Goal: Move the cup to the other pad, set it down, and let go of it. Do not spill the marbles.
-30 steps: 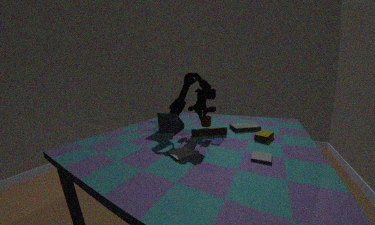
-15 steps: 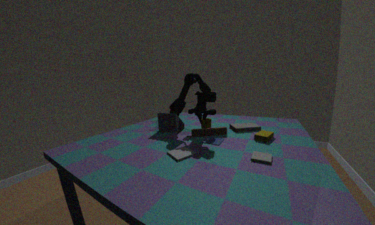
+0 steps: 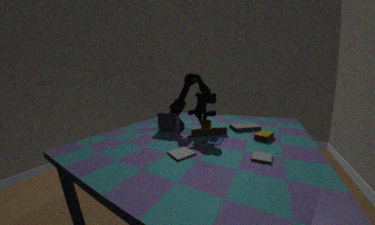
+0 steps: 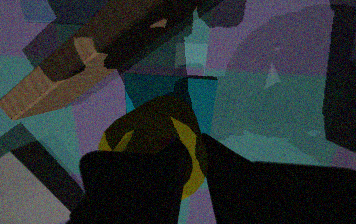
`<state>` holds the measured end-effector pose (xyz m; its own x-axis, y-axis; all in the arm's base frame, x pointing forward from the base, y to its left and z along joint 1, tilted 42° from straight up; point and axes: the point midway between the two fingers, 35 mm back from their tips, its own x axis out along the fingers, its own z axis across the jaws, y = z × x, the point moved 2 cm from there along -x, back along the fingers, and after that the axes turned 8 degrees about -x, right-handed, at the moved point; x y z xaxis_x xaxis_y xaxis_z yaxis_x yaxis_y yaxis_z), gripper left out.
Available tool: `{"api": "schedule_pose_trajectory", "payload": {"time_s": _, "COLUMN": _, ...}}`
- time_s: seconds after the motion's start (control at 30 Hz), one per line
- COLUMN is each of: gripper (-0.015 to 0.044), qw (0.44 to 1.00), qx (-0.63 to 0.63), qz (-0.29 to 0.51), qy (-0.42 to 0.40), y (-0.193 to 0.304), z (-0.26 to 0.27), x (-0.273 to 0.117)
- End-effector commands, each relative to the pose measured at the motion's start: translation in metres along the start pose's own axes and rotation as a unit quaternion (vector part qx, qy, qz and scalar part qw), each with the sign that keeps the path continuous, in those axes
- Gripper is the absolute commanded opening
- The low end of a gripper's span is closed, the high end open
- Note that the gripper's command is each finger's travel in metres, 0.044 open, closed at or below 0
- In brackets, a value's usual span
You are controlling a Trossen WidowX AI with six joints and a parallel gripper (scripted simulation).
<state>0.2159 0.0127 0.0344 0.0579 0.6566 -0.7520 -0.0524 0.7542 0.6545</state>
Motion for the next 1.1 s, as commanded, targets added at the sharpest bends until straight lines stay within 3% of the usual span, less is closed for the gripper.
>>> {"api": "schedule_pose_trajectory", "payload": {"time_s": 0.0, "gripper": 0.0000, "qw": 1.000, "qx": 0.000, "qz": 0.000, "qy": 0.000, "y": 0.000, "z": 0.000, "x": 0.000}}
{"api": "schedule_pose_trajectory", "payload": {"time_s": 0.1, "gripper": 0.0000, "qw": 1.000, "qx": 0.000, "qz": 0.000, "qy": 0.000, "y": 0.000, "z": 0.000, "x": 0.000}}
{"api": "schedule_pose_trajectory", "payload": {"time_s": 0.3, "gripper": 0.0147, "qw": 1.000, "qx": 0.000, "qz": 0.000, "qy": 0.000, "y": 0.000, "z": 0.000, "x": 0.000}}
{"api": "schedule_pose_trajectory", "payload": {"time_s": 1.07, "gripper": 0.0147, "qw": 1.000, "qx": 0.000, "qz": -0.001, "qy": 0.000, "y": -0.001, "z": 0.001, "x": -0.020}}
